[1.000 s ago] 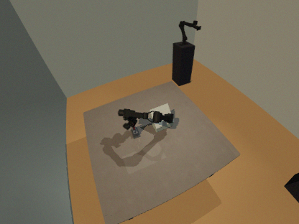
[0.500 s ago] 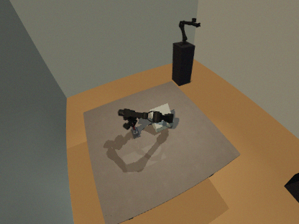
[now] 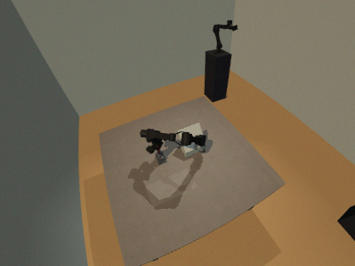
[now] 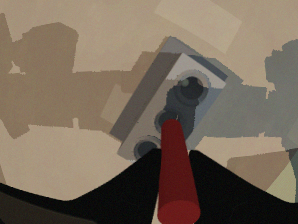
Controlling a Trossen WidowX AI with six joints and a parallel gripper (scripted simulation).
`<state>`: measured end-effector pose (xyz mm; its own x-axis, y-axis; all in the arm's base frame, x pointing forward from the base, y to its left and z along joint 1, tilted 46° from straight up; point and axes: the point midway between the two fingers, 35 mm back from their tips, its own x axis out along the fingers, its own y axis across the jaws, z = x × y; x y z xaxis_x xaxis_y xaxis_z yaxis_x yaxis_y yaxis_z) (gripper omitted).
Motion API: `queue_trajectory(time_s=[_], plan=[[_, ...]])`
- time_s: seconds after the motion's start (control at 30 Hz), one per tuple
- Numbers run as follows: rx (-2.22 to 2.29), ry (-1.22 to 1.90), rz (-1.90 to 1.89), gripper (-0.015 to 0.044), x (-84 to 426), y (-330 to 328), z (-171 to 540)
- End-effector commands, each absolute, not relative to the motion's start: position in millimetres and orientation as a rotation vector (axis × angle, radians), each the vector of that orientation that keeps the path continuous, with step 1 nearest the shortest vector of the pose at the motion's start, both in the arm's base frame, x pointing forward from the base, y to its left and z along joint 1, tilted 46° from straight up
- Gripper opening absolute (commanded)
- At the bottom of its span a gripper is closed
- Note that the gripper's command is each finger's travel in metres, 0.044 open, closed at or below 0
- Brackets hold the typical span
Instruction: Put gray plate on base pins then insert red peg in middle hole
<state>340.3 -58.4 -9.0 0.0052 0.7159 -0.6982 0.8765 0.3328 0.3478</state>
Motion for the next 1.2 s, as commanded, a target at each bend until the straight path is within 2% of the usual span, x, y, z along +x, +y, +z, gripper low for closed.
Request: queue_trajectory(time_s=[0.0,1.17], plan=[[1.421,1.748,-0.237,0.0000,341,-60,-10],[1.408,1.747,-0.232,0.0000,342,-48,-20]])
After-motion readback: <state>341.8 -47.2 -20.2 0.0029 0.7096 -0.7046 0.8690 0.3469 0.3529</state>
